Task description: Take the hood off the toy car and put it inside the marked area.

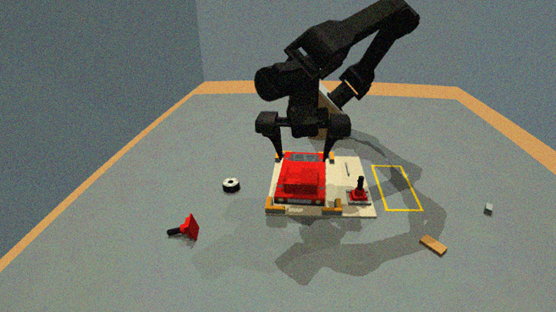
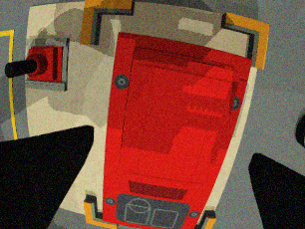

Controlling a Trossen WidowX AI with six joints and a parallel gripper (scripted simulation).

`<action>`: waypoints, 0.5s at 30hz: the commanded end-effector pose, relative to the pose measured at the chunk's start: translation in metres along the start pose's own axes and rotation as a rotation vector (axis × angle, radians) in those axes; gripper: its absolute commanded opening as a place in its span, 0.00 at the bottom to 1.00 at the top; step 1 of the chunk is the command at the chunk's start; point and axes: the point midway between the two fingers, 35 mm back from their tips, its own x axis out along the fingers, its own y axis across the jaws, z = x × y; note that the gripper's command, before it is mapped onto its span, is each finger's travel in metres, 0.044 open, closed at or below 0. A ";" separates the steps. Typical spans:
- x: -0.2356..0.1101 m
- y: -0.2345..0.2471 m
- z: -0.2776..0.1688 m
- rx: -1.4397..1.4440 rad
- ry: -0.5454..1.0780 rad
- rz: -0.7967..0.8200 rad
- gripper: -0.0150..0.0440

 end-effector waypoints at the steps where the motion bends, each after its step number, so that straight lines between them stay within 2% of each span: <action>1: 0.005 0.000 -0.002 0.011 0.005 0.009 1.00; 15: 0.015 0.000 -0.002 0.011 0.005 0.010 1.00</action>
